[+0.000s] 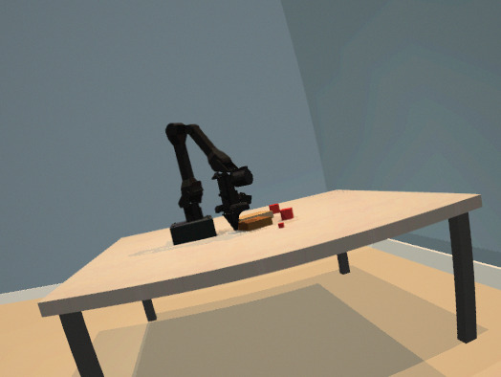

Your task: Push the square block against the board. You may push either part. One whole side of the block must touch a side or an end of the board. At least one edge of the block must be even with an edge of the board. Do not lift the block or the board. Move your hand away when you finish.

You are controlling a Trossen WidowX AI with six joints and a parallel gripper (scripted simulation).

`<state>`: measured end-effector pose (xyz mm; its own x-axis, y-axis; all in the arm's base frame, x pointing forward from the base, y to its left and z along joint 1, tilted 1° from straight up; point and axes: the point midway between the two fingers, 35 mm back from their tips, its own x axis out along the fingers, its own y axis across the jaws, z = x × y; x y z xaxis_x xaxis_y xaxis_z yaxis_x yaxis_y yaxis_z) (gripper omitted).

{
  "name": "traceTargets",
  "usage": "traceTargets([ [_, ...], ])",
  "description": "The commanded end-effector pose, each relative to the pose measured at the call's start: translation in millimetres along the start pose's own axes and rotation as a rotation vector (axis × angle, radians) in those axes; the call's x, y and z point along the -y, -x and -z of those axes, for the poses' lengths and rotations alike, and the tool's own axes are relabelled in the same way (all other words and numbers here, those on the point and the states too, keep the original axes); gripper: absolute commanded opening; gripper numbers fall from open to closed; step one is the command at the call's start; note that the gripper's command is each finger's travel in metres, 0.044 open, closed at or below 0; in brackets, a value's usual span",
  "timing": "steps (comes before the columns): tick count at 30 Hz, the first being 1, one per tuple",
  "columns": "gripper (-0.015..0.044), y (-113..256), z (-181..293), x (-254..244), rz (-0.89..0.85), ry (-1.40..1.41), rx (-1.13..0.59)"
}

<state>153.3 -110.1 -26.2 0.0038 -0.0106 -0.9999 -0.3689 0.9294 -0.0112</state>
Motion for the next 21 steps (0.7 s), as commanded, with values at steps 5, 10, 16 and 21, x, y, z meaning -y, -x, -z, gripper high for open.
traceTargets([
  [5,0.0,-1.9,-4.4,0.0,-0.006,0.003,-0.003],
  [10,0.0,-1.6,-9.0,0.8,-0.005,0.003,-0.003],
  [16,0.0,-1.4,-14.5,1.7,-0.005,0.003,-0.003],
  [21,0.0,-1.2,-19.1,2.3,-0.005,0.003,-0.002],
])
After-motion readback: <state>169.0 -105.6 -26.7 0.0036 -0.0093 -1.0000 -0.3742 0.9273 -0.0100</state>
